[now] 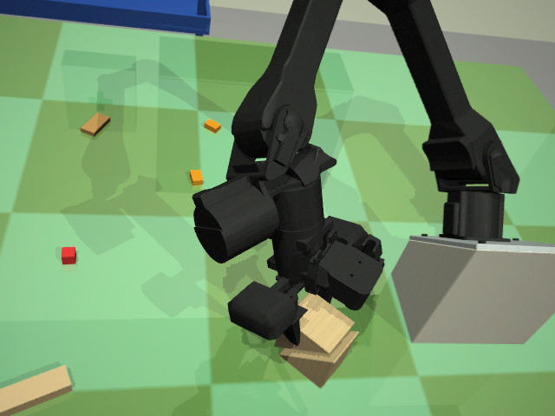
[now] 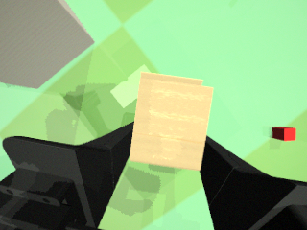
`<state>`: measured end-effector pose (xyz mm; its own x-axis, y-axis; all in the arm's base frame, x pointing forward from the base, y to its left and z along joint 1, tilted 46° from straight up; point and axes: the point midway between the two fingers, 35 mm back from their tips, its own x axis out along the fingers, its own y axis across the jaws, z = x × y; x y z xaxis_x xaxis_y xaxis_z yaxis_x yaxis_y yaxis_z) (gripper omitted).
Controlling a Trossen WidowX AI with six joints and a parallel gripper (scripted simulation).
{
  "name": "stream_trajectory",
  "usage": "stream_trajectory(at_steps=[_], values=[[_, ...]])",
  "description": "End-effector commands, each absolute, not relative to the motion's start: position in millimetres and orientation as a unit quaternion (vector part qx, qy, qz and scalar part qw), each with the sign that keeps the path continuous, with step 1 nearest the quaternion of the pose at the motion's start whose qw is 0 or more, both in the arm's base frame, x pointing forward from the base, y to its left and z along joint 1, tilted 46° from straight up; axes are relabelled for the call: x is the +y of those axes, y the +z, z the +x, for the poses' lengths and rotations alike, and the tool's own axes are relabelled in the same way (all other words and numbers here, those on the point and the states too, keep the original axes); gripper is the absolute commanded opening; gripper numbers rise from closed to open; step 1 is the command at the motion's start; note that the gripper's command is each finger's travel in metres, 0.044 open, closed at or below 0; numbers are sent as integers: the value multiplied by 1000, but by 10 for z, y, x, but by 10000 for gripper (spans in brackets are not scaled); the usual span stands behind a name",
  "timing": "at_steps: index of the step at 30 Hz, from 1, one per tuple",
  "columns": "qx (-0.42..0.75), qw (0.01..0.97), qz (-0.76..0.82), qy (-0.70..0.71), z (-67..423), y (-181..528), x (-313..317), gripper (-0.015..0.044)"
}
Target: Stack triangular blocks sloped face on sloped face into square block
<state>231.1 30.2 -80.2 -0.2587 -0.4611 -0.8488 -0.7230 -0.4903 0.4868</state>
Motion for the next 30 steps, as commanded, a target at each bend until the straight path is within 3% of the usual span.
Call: stream_trajectory(at_steps=[1,30], values=[[495,100,-598,622,2270,-827,270,0],[494,101,-599,622,2236,-910,220,0]])
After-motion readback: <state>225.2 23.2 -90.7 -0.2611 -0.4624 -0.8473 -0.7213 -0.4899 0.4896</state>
